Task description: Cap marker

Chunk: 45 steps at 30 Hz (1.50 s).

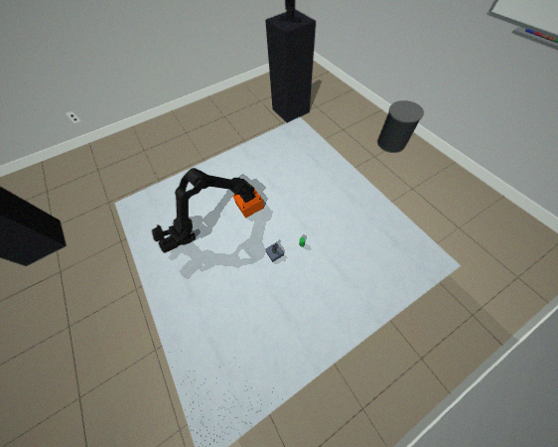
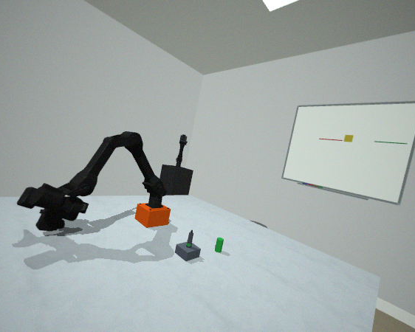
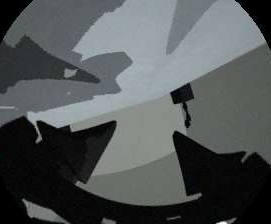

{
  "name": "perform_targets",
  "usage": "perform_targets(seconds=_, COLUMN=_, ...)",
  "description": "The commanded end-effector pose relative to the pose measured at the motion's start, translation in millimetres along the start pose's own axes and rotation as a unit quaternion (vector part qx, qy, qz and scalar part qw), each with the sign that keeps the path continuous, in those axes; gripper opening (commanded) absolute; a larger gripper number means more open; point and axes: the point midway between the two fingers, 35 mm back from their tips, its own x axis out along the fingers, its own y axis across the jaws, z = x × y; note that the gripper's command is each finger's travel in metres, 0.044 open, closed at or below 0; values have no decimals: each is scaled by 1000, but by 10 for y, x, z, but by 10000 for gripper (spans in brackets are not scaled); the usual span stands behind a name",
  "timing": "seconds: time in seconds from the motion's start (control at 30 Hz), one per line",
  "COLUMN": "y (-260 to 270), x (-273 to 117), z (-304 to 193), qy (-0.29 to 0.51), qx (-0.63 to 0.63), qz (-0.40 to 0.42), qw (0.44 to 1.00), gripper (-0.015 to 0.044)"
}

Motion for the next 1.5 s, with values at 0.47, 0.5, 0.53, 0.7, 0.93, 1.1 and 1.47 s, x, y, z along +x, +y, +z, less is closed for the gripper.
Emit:
perform_targets(seconds=0.47, y=-98, x=-2204, z=840, qy=-299, qx=15, qz=-100, qw=949, gripper=240)
perform_targets(seconds=0.5, y=-46, x=-2372, z=867, qy=-318, qx=10, qz=-102, qw=942, gripper=240)
perform_targets(seconds=0.53, y=12, x=-2539, z=890, qy=-337, qx=5, qz=-104, qw=936, gripper=240)
perform_targets(seconds=0.7, y=305, x=-3251, z=929, qy=-416, qx=-11, qz=-101, qw=904, gripper=240)
perform_targets(seconds=0.93, y=993, x=-4301, z=781, qy=-521, qx=-42, qz=-67, qw=850, gripper=240)
perform_targets(seconds=1.1, y=1549, x=-4852, z=519, qy=-576, qx=-60, qz=-24, qw=815, gripper=240)
perform_targets(seconds=1.47, y=2947, x=-5609, z=-393, qy=-619, qx=-175, qz=79, qw=762, gripper=240)
